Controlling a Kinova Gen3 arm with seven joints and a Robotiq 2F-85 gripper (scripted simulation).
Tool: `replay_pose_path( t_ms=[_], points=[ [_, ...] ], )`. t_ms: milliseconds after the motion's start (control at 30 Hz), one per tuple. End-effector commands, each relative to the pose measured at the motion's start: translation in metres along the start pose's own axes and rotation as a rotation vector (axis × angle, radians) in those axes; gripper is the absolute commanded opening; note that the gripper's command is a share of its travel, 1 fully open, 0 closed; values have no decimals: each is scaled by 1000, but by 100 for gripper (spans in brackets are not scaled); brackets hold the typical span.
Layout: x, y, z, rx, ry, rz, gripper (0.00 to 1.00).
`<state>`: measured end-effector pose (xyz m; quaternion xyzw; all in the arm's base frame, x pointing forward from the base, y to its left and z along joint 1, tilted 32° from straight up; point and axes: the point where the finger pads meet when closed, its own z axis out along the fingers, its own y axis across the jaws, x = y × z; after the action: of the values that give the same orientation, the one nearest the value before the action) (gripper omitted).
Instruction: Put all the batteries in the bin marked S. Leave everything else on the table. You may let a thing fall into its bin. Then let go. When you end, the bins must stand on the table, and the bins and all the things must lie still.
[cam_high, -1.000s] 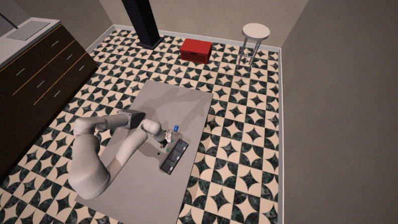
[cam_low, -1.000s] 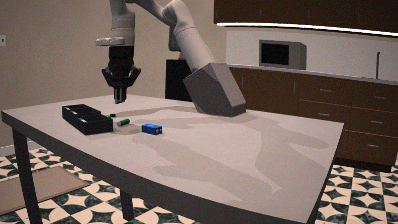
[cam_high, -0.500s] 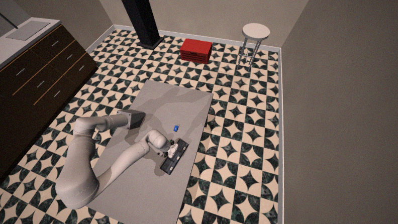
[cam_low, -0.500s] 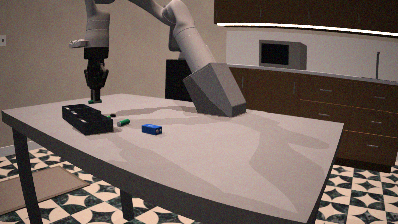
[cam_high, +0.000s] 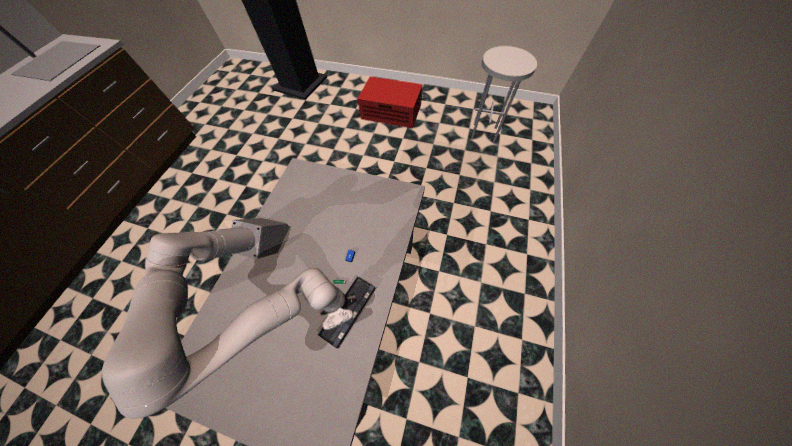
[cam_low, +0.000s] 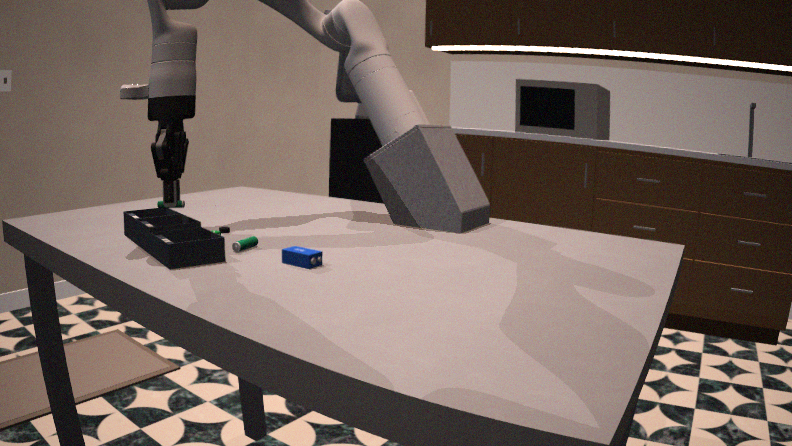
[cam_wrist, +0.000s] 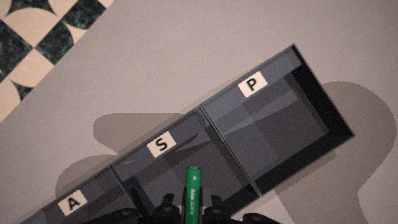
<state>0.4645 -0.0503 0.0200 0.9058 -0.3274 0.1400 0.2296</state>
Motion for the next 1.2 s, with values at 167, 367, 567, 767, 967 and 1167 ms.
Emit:
replay_pose_path(
  t_ms=[167,367,567,767,967,1167],
  points=[
    [0,-3,-3,10,17,307,5],
    [0,-3,-3,13,15,607,5],
    [0,-3,-3,13,12,792,5],
    [0,-4,-3,16,13,945,5],
    [-1,-5,-3,16,13,945,5],
    [-1,-4,-3,16,13,945,5]
  ],
)
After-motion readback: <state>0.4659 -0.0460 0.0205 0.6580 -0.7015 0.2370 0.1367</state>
